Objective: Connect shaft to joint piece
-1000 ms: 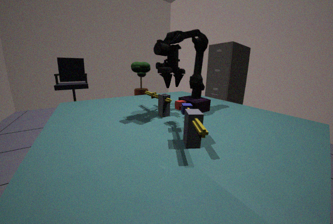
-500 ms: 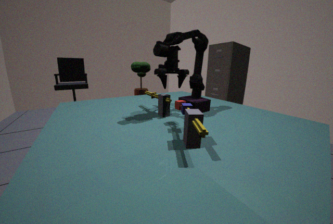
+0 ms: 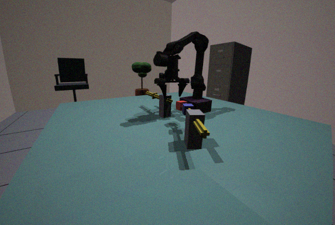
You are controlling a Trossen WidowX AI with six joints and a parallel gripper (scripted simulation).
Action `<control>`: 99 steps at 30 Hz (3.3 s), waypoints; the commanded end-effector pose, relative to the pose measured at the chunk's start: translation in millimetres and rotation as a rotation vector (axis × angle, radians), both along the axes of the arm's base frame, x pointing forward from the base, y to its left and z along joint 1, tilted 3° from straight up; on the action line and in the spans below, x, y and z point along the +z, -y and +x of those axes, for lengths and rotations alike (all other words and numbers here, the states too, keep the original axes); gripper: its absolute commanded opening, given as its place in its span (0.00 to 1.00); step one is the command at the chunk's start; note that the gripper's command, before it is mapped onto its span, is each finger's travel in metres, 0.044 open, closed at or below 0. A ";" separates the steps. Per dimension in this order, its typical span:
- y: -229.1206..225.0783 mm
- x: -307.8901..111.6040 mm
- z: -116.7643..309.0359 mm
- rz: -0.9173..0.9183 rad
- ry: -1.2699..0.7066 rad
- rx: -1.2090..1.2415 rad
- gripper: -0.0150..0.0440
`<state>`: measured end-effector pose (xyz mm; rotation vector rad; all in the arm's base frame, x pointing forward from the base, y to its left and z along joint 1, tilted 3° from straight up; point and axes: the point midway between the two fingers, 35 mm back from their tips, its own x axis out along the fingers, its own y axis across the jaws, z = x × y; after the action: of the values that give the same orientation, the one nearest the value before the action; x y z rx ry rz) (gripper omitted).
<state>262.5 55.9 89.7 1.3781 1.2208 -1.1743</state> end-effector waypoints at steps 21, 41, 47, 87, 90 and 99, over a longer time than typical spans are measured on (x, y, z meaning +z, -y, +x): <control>-53.2 -34.2 3.3 0.009 -0.003 0.000 1.00; -74.9 -52.7 4.5 0.011 -0.004 -0.003 1.00; -76.1 -61.7 4.8 0.011 -0.004 -0.003 1.00; -76.3 -62.7 4.9 0.011 -0.004 -0.003 0.56; -76.3 -62.7 4.9 0.011 -0.004 -0.003 0.56; -76.3 -62.7 4.9 0.011 -0.004 -0.003 0.56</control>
<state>267.5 132.6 27.3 1.3856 1.2344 -1.1700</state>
